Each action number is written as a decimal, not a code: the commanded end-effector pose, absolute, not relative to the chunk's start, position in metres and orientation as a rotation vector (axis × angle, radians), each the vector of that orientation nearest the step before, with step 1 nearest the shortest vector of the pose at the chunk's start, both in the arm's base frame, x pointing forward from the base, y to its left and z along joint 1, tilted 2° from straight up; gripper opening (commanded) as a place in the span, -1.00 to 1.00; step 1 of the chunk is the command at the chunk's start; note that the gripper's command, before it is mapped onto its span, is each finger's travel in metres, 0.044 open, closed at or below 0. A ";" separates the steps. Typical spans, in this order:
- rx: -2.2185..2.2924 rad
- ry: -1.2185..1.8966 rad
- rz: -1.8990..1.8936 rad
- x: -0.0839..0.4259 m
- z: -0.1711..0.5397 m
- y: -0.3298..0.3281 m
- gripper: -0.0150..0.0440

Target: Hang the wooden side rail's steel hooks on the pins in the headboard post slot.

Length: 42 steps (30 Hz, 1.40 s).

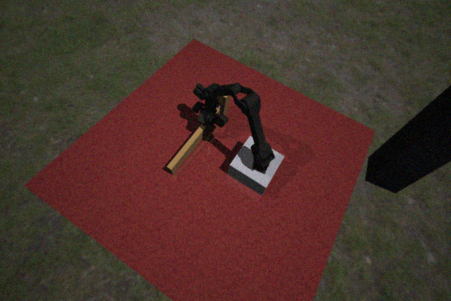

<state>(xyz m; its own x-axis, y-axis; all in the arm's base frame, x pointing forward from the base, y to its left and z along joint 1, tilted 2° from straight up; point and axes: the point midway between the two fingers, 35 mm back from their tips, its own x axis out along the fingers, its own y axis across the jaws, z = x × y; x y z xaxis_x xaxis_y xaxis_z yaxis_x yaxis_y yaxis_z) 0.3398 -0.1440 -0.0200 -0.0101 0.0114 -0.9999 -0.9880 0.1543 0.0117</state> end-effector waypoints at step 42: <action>-1.091 1.275 1.100 0.339 -0.020 -0.151 -0.49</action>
